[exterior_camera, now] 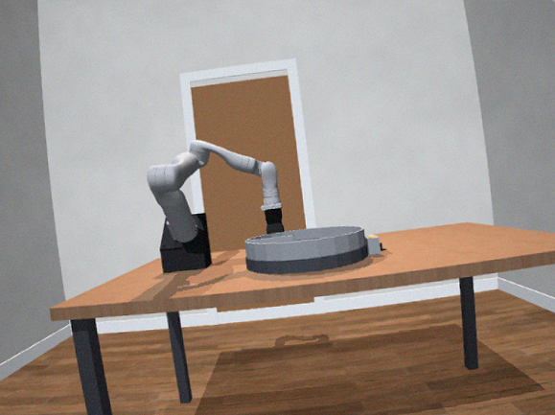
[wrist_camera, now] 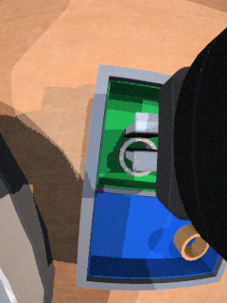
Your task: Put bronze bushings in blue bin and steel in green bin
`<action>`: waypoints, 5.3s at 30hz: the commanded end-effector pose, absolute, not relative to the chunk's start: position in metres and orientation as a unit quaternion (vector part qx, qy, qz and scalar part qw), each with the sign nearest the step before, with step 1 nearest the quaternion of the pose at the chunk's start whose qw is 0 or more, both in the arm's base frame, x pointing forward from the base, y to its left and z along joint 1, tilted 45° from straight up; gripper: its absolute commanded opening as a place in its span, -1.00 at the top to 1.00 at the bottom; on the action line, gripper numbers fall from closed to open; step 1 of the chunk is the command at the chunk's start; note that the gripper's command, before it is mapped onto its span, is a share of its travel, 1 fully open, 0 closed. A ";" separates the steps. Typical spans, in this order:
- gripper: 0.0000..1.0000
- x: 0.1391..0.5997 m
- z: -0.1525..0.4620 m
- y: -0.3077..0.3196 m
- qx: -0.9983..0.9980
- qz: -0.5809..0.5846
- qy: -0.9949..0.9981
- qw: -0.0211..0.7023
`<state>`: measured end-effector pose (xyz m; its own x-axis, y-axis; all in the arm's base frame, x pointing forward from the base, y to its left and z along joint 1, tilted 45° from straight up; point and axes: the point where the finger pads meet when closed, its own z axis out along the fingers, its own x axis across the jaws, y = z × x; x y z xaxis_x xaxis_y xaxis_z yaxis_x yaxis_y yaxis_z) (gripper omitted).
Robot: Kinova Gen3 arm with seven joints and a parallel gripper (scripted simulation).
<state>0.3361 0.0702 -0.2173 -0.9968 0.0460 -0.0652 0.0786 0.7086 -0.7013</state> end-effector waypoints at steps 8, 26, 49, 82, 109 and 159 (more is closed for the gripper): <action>1.00 0.336 -0.217 0.070 0.034 -0.380 0.924 0.022; 0.16 0.336 -0.217 0.070 0.034 -0.380 0.924 0.022; 0.16 0.336 -0.217 0.070 0.034 -0.380 0.924 0.022; 0.16 0.336 -0.217 0.070 0.034 -0.380 0.924 0.022; 0.16 0.336 -0.211 0.075 0.034 -0.381 0.924 0.022; 0.16 0.335 -0.201 0.086 0.034 -0.381 0.924 0.022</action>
